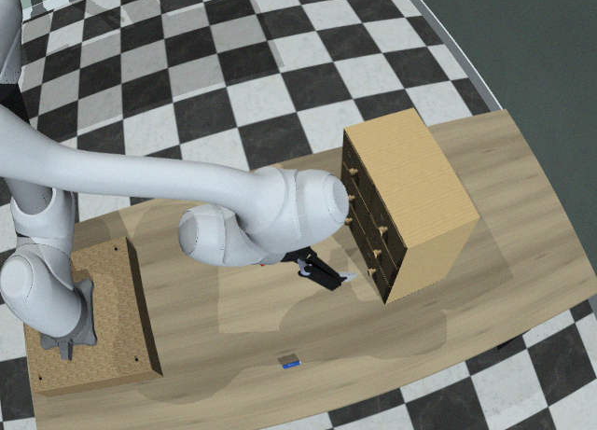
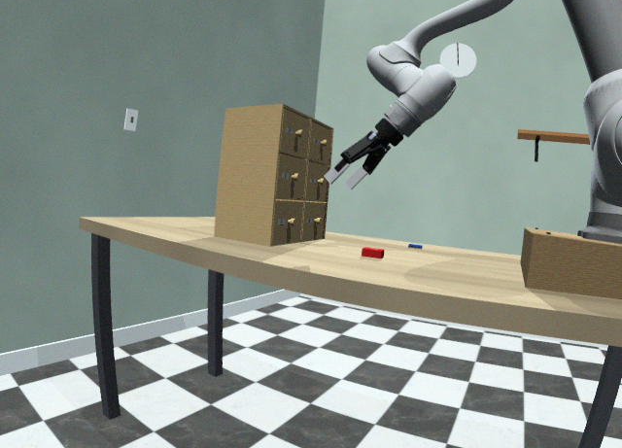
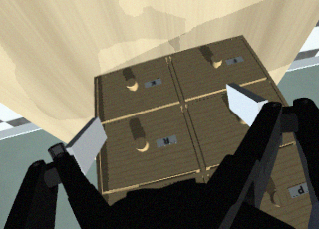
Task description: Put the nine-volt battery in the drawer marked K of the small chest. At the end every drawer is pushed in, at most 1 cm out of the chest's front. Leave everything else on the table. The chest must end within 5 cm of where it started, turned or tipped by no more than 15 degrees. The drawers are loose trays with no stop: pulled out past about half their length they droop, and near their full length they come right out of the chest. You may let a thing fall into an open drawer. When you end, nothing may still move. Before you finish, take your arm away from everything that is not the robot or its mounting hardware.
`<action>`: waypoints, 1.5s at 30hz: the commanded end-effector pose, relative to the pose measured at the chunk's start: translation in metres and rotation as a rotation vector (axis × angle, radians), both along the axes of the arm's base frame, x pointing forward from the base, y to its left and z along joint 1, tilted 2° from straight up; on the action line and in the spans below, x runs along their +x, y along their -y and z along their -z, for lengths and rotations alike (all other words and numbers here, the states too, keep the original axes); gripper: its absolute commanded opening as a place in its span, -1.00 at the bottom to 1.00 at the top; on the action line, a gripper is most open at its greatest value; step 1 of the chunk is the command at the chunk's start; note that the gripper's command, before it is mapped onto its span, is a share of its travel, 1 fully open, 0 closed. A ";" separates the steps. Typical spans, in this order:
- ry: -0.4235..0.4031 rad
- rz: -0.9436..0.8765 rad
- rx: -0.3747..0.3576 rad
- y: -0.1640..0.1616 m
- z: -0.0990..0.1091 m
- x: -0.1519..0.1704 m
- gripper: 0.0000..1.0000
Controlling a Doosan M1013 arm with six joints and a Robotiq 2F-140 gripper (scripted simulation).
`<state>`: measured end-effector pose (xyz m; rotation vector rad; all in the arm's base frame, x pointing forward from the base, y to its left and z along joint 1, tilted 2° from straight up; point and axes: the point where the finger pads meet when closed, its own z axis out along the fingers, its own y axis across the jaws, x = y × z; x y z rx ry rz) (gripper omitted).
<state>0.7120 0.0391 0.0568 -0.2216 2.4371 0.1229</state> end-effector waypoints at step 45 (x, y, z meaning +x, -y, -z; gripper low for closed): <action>0.486 0.016 0.059 0.000 0.064 0.010 1.00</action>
